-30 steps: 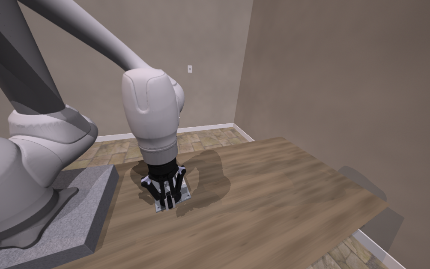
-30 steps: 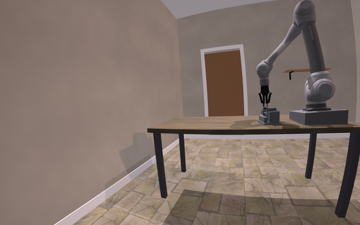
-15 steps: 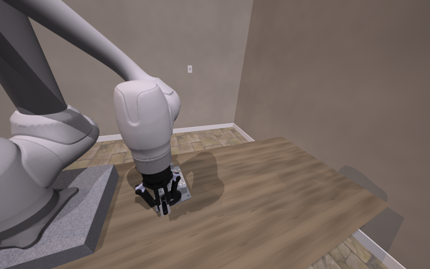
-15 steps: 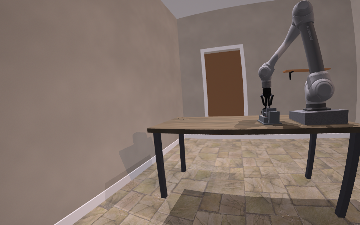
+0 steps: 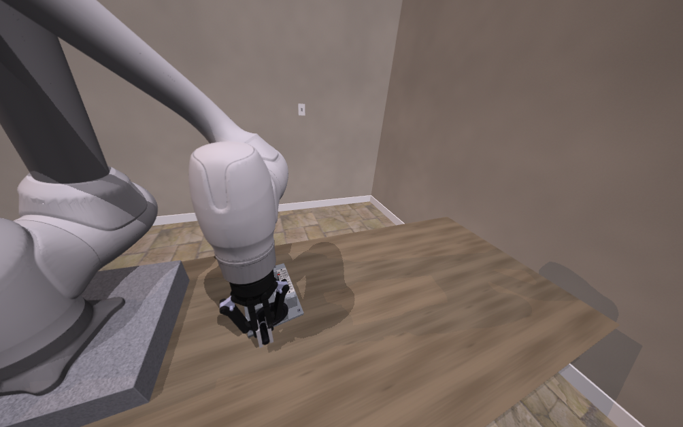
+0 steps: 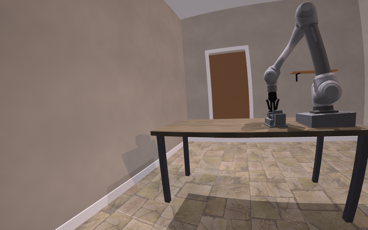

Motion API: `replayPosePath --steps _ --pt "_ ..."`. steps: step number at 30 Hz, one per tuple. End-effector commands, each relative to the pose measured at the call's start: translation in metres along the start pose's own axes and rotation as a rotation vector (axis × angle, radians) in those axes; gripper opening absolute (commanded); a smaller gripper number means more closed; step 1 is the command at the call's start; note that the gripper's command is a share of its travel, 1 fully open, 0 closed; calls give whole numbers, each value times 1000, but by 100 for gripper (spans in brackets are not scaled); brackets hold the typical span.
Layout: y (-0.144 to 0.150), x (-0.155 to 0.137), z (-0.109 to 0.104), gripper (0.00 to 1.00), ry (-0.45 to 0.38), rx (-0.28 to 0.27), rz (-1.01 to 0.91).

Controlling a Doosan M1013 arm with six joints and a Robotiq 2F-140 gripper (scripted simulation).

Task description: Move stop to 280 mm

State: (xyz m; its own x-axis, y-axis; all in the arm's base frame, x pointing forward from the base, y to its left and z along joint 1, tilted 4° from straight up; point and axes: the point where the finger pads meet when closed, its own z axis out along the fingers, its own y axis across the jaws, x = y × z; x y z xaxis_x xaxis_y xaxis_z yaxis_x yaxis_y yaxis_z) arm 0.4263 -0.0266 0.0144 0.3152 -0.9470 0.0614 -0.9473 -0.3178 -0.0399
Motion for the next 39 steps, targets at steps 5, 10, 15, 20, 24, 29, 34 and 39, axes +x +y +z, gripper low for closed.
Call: replayPosePath --steps 5,10,15,20,24,29,34,39 --pt "-5 0 6 4 0 1 0" --pt "-11 0 10 4 0 1 0" --pt "-19 0 13 4 0 1 0" --pt "-31 0 13 4 0 1 0" --pt "-36 0 11 4 0 1 0" --pt "-47 0 2 4 0 1 0" --pt "-52 0 -10 4 0 1 0" --pt "-52 0 -16 4 0 1 0"
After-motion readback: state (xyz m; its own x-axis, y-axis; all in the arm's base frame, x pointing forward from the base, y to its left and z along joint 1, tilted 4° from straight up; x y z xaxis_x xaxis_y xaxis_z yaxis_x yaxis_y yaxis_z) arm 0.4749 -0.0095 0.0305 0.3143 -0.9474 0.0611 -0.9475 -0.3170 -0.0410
